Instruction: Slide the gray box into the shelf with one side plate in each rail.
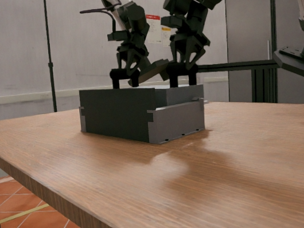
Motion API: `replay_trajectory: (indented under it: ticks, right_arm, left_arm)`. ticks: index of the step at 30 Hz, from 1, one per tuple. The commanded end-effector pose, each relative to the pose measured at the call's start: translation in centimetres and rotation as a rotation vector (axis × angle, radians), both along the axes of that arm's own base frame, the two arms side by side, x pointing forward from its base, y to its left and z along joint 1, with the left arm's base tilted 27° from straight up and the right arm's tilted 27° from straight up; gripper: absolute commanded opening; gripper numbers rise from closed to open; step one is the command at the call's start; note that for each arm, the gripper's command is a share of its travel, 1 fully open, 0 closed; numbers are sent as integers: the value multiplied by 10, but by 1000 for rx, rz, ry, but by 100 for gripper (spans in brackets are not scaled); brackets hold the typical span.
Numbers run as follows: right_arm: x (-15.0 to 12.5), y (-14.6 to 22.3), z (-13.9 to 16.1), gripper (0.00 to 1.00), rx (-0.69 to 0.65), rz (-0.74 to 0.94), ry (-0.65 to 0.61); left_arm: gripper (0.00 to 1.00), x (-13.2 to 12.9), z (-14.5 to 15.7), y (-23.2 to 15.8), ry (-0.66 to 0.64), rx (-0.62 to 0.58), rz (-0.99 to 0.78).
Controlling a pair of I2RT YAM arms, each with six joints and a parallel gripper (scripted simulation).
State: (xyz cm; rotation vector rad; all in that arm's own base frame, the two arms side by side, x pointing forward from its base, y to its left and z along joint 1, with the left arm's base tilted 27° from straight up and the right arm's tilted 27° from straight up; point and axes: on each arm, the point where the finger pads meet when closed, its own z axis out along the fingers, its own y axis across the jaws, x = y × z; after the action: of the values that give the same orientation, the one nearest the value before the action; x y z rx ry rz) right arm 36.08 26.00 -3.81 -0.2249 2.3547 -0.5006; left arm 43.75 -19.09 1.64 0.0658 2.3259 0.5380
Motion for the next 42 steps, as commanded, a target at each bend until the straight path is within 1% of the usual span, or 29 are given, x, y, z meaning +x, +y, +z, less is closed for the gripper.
replay_trajectory:
  ticks: [1,11,13,24,28,42]
  right_arm:
    - [34,21,37,31,6,37,-113]
    - [60,24,41,31,8,36,-107]
    - [60,24,41,31,8,36,-107]
    - [83,26,44,31,12,32,-97]
    - [87,26,45,31,13,29,-93]
    - [89,26,44,31,18,28,-87]
  left_arm:
    - [31,33,33,-9,-90,3,-11]
    - [31,58,39,-7,-84,2,-8]
    - [31,58,39,-7,-84,2,-8]
    - [31,81,43,-6,-76,0,-5]
    - [31,86,44,-5,-73,0,-5]
    - [31,87,44,-5,-72,-4,-5]
